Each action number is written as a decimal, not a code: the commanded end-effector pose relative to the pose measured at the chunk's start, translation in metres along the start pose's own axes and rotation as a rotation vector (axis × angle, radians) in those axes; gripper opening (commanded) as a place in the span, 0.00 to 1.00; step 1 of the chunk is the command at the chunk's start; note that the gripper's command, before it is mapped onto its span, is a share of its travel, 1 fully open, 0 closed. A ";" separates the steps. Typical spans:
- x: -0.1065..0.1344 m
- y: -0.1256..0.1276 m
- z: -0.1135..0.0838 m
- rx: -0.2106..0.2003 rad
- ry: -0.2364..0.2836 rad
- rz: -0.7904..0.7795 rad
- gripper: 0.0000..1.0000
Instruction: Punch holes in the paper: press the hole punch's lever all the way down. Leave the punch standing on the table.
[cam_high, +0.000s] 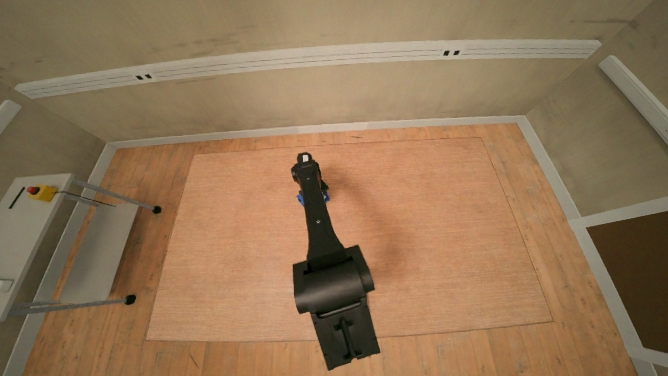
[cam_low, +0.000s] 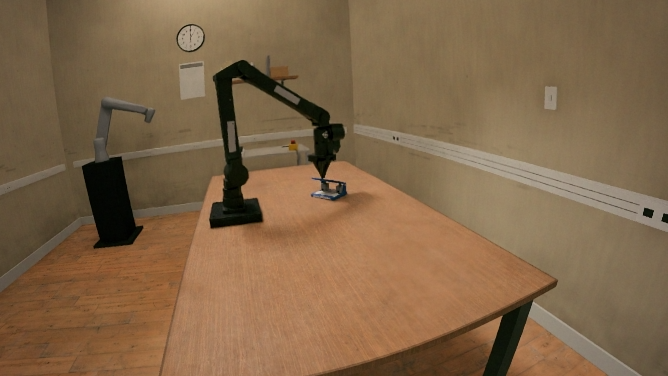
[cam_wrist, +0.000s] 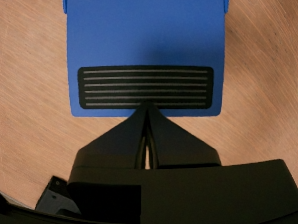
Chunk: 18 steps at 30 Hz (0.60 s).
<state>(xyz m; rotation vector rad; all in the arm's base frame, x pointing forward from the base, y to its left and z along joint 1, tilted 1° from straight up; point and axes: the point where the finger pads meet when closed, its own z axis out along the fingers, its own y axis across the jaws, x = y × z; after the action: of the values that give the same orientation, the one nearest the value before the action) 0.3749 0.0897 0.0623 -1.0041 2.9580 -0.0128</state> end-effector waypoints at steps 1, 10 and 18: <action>0.003 -0.002 0.014 -0.001 0.006 -0.006 0.00; 0.003 -0.001 0.017 -0.001 0.006 -0.009 0.00; 0.003 0.000 0.017 -0.002 0.006 -0.009 0.00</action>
<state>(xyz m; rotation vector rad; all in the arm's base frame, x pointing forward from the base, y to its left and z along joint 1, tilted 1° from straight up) 0.3735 0.0886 0.0584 -1.0013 2.9549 -0.0153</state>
